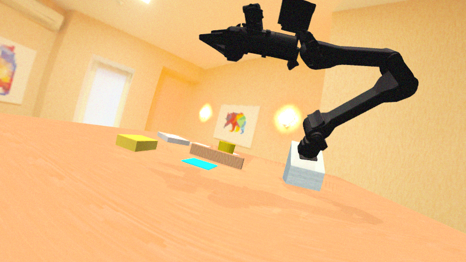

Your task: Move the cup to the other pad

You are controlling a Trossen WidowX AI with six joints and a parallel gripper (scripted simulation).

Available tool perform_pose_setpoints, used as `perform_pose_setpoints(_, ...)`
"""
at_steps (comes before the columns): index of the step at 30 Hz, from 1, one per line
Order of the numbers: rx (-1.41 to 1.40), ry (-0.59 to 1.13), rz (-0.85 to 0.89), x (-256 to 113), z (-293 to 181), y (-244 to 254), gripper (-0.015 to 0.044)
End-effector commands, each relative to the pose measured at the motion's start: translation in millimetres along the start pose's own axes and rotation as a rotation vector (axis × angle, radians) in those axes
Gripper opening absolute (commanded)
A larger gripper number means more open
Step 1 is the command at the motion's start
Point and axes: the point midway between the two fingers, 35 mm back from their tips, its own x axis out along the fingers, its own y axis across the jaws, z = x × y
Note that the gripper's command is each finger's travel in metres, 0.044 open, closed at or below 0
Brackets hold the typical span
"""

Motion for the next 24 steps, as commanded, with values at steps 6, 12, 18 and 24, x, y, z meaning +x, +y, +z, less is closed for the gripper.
perform_pose_setpoints(6,-0.236,0.315,0.006,35,-69,-27,0.0242)
perform_pose_setpoints(12,-0.439,0.709,0.14,48,-163,-70,0.0166)
perform_pose_setpoints(18,-0.504,1.005,0.4,29,-248,-105,0.0166)
perform_pose_setpoints(24,-0.413,1.157,0.715,-10,-316,-128,0.0166)
